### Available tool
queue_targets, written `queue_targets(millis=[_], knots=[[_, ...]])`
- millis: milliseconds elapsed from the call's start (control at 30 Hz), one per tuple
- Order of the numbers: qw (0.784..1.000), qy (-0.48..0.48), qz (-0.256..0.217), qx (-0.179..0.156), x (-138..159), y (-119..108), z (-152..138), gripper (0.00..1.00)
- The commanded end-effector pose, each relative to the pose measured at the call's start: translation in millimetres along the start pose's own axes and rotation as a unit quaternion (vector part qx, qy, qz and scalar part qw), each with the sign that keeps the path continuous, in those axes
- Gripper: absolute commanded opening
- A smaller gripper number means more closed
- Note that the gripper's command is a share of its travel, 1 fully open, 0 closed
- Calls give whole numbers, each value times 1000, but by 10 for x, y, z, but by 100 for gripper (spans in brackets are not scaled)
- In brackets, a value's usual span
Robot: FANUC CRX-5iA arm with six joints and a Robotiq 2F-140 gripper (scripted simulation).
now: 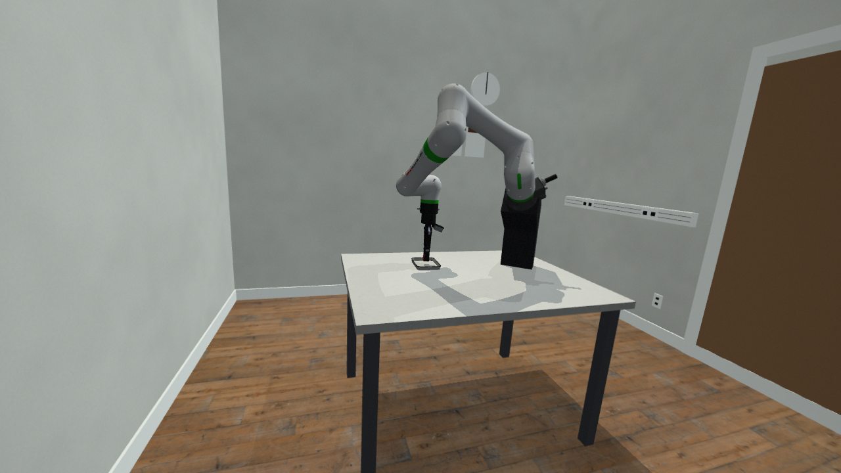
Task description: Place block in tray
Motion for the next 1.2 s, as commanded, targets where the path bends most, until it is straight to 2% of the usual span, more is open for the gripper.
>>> queue_targets(millis=[0, 300, 1167], knots=[[1000, 0, -1, 0, 4, 56, -7, 10], [1000, 0, -1, 0, 1, 174, -13, 10], [1000, 0, -1, 0, 1, 187, -13, 10]])
Point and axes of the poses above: the point where the finger pads meet when closed, its own y axis out along the fingers, its own z axis across the jaws, x = y × z, the point moved 4 cm from there along -y, back along the fingers, and after that the axes turned 7 degrees about y, right-handed, at the moved point
